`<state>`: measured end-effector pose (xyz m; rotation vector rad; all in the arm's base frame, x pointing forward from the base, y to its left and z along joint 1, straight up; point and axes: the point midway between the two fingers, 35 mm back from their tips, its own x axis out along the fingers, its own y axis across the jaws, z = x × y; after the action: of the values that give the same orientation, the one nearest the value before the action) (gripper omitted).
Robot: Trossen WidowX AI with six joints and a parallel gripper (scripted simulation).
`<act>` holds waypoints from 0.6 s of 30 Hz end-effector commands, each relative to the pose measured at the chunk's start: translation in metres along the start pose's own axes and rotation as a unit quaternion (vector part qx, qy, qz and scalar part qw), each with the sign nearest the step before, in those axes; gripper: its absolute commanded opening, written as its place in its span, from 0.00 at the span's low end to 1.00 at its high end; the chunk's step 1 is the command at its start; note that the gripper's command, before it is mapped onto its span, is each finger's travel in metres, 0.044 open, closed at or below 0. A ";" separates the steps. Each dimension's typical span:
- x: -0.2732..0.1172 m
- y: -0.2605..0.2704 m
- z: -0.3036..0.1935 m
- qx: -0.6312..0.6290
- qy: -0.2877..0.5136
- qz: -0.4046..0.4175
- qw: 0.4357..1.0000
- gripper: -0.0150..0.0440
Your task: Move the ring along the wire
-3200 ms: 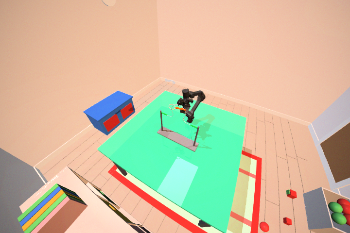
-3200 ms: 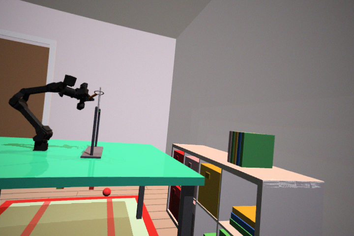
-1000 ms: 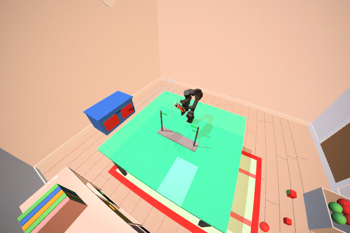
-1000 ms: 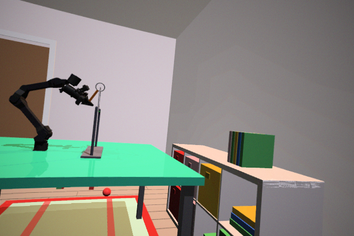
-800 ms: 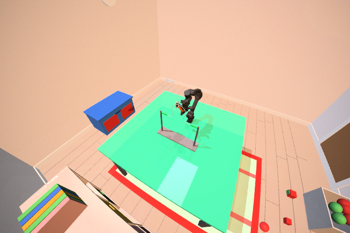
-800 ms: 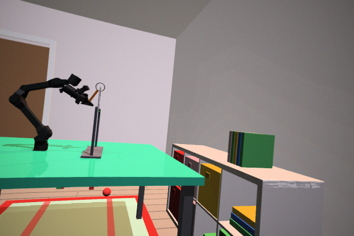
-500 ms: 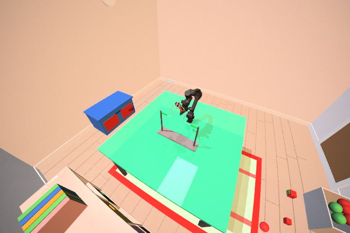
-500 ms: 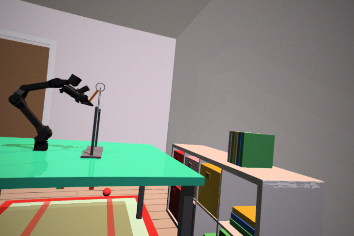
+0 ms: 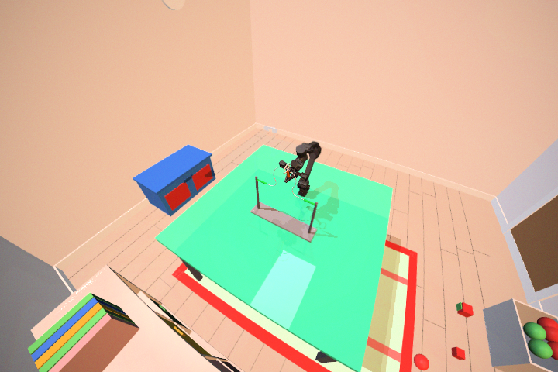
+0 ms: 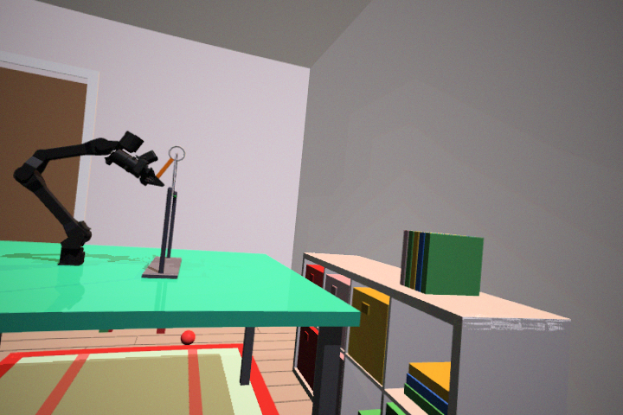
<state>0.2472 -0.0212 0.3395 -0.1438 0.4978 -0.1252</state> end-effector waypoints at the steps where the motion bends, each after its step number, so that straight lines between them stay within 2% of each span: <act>1: 0.000 -0.002 -0.001 -0.025 -0.001 -0.014 1.000 0.00; 18: 0.000 -0.014 0.001 -0.130 -0.010 -0.077 0.988 0.00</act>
<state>0.2473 -0.0335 0.3429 -0.3981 0.4829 -0.2001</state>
